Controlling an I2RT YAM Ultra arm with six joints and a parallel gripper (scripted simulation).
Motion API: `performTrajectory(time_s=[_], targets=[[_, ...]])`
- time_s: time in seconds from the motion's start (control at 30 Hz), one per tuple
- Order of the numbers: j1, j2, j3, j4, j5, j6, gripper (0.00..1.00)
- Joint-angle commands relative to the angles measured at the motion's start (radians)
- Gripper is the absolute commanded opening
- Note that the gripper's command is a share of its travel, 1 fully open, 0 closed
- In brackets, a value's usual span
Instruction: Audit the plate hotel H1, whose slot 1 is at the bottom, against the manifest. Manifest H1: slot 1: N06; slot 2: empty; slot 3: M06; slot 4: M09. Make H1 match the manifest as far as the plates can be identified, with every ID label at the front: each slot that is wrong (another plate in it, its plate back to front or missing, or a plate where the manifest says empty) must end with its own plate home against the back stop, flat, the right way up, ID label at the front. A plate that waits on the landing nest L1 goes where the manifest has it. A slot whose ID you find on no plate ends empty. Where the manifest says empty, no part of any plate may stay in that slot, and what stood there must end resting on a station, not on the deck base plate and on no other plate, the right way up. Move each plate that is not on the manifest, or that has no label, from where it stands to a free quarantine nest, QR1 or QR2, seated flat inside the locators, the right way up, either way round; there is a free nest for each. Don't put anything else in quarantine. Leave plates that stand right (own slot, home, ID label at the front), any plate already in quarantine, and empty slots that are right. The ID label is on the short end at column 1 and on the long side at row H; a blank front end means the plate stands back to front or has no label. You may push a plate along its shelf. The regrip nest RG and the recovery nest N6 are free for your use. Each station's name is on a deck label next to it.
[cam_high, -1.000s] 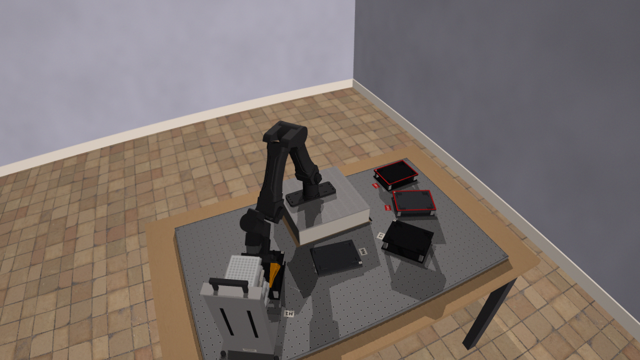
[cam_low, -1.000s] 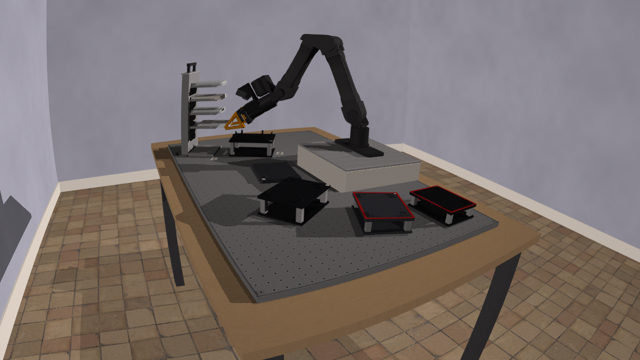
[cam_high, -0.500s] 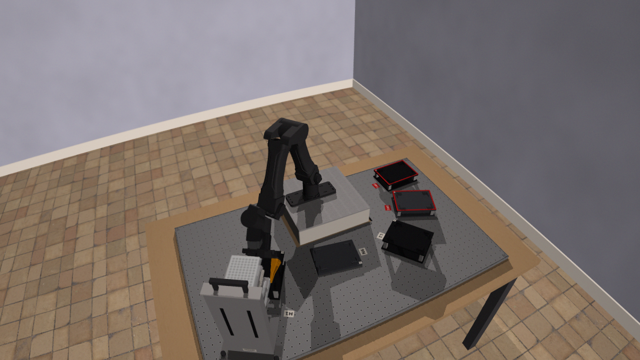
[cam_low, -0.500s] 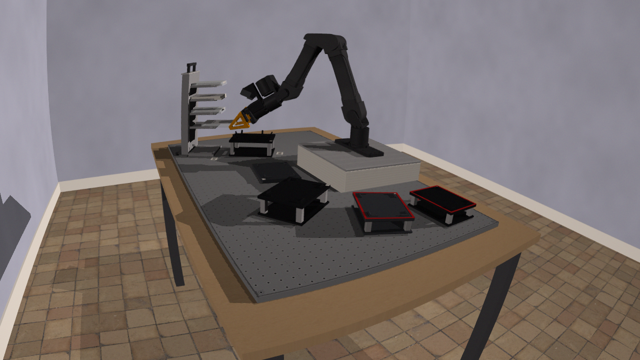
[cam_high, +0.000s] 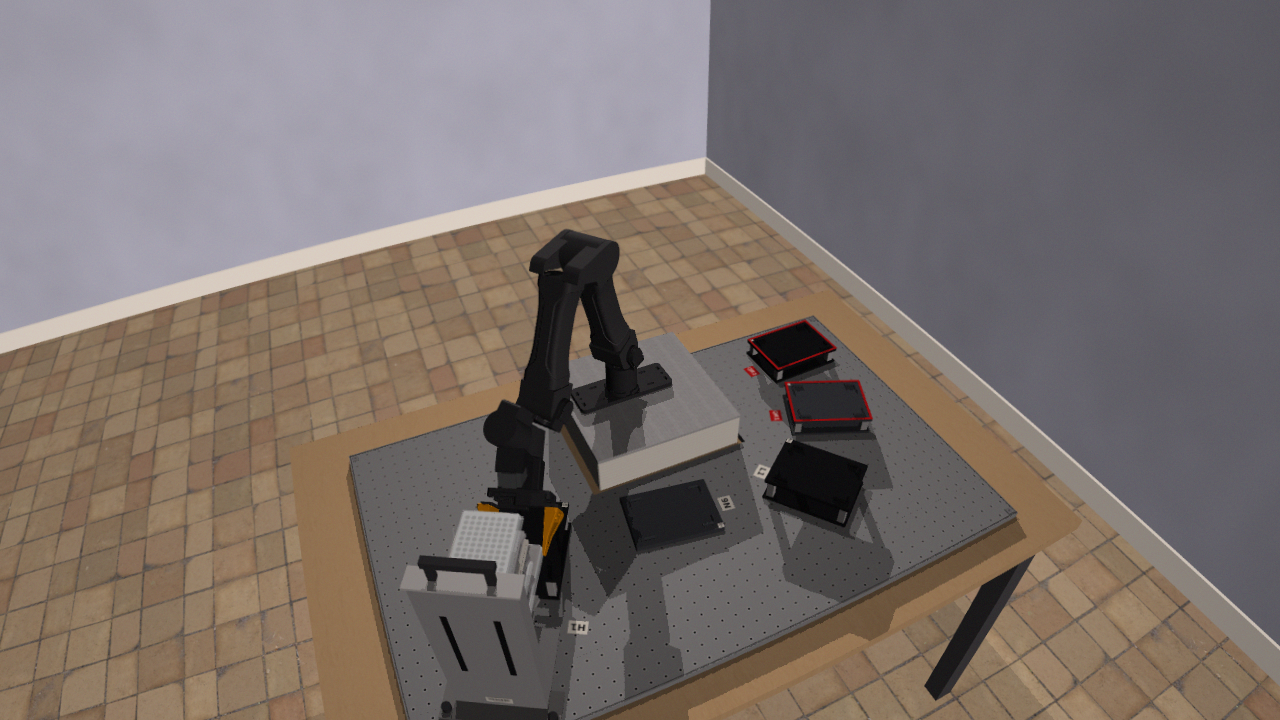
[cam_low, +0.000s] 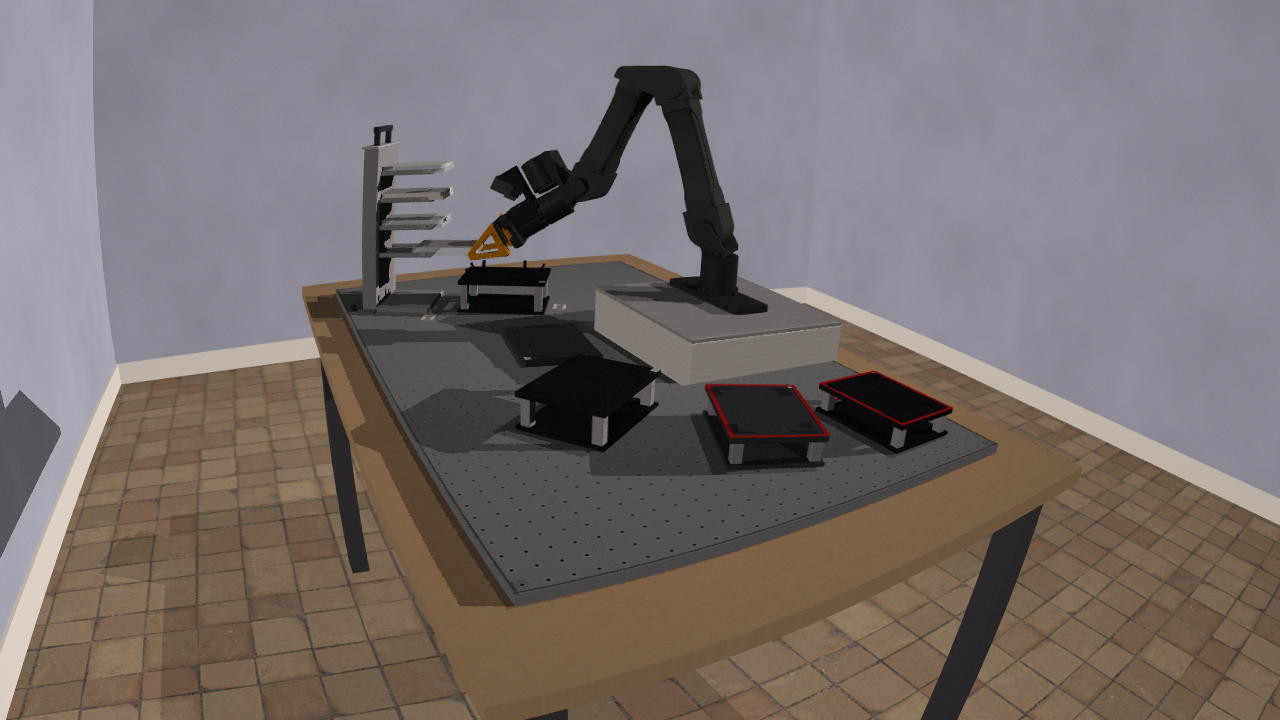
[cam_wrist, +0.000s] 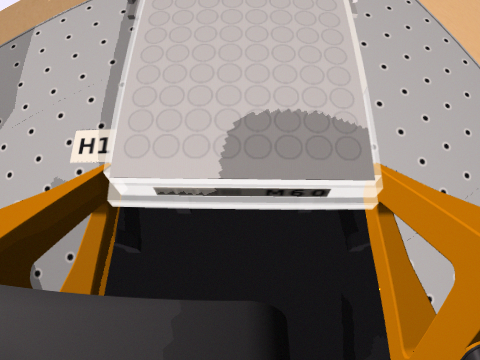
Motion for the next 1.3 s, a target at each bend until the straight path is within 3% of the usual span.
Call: performTrajectory(time_s=[0.0,0.03,0.47,0.57,0.6,1.03,1.13,1.17,1.27], targets=[[-0.009,-0.039,0.010,0.025,-0.013,-0.006,0.86],[-0.014,-0.041,-0.020,0.025,-0.015,-0.008,0.86],[-0.038,-0.086,-0.085,0.038,-0.035,-0.024,0.86],[-0.039,-0.093,-0.061,0.039,-0.037,-0.025,0.86],[-0.043,-0.094,-0.094,0.040,-0.039,-0.026,0.86],[-0.071,-0.140,-0.156,0.048,-0.062,-0.043,0.86],[-0.071,-0.147,-0.129,0.048,-0.065,-0.045,0.86],[-0.076,-0.148,-0.162,0.048,-0.066,-0.046,0.86],[-0.082,-0.159,-0.179,0.049,-0.072,-0.050,0.86]])
